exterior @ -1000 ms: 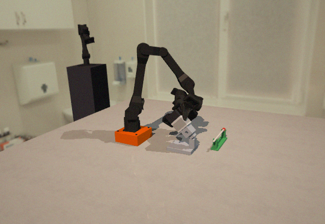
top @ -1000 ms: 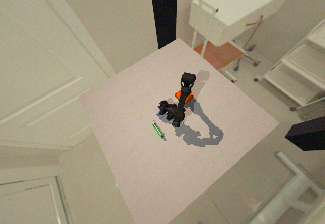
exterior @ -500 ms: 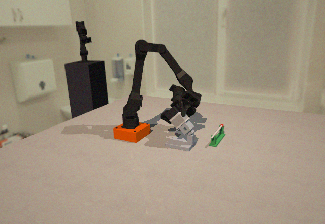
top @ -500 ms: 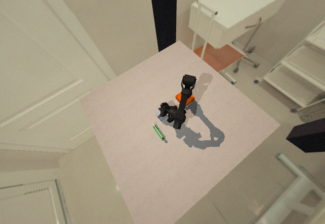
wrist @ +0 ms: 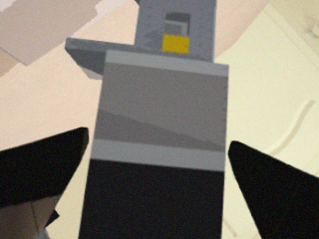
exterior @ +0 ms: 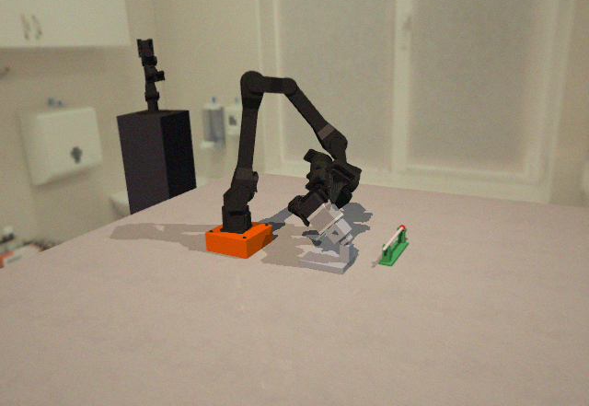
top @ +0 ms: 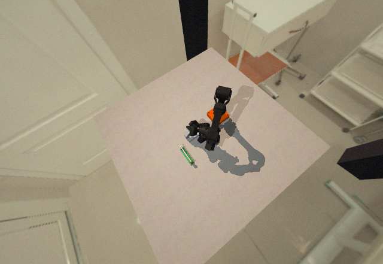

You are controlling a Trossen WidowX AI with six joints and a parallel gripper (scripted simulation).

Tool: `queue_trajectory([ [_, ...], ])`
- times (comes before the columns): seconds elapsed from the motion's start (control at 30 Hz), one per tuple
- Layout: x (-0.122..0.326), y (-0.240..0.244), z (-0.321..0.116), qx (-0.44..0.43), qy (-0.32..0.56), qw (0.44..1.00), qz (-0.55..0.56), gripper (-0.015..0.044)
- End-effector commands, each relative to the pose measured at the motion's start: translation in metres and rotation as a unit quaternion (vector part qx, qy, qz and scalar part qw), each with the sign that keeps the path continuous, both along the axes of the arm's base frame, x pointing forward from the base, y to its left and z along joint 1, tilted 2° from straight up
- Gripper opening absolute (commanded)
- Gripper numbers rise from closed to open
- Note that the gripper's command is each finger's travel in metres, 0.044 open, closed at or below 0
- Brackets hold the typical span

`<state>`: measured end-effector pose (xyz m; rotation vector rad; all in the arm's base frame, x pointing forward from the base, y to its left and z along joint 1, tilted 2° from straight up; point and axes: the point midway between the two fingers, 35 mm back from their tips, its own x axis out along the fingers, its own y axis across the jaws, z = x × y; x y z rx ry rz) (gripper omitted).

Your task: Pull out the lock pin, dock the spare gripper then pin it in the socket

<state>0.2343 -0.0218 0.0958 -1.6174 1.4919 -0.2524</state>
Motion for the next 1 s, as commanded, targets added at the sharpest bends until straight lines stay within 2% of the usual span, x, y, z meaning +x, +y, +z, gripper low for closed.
queue_trajectory([
  [0.0,-0.007,0.001,0.006,0.000,0.000,1.000,0.000,0.0440],
  [0.97,-0.048,0.001,0.052,0.001,0.004,1.000,0.008,0.0440],
])
